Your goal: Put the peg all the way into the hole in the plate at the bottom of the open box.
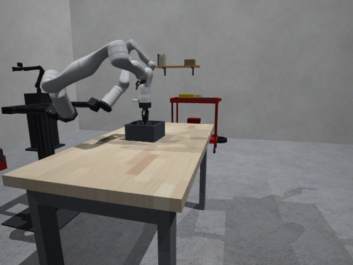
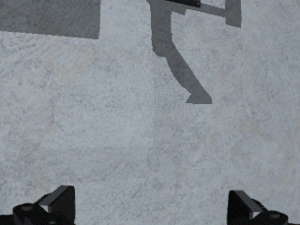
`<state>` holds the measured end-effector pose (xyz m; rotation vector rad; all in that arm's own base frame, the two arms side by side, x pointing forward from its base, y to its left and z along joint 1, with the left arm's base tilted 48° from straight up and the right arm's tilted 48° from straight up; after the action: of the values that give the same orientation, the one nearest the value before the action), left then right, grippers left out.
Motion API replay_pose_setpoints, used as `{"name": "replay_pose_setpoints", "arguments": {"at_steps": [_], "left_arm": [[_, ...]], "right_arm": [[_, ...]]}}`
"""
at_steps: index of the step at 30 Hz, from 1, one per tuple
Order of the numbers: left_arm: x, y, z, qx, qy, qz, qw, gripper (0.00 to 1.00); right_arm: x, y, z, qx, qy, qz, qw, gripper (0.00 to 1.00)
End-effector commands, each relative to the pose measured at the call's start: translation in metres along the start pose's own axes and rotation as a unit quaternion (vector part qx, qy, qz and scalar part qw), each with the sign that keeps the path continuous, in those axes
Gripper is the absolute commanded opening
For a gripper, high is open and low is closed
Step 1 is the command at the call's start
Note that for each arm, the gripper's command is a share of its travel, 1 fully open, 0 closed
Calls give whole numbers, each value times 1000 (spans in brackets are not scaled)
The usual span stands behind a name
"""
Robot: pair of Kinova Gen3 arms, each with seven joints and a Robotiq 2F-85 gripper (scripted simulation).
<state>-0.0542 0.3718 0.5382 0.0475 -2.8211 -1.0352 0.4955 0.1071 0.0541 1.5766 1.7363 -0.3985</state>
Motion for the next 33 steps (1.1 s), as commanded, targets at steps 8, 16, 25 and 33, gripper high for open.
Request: {"name": "replay_pose_setpoints", "arguments": {"at_steps": [8,16,25,33], "left_arm": [[0,0,0,0,0,0,1000,1000],[0,0,0,0,0,0,1000,1000],[0,0,0,0,0,0,1000,1000],[0,0,0,0,0,0,1000,1000]], "right_arm": [[0,1,0,-1,1,0,1000,99],[0,1,0,-1,1,0,1000,346],[0,1,0,-1,1,0,1000,346],[0,1,0,-1,1,0,1000,346]]}}
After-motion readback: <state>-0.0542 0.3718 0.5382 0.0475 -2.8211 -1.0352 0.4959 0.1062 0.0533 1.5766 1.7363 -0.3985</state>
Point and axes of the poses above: on each arm, the point where the finger pads meet when closed, its own z axis out along the fingers, its own x axis across the jaws, y = z × x, the point moved 3 cm from there along -z, back along the fingers, and after that the axes turned 7 degrees about z, right-handed, at the moved point
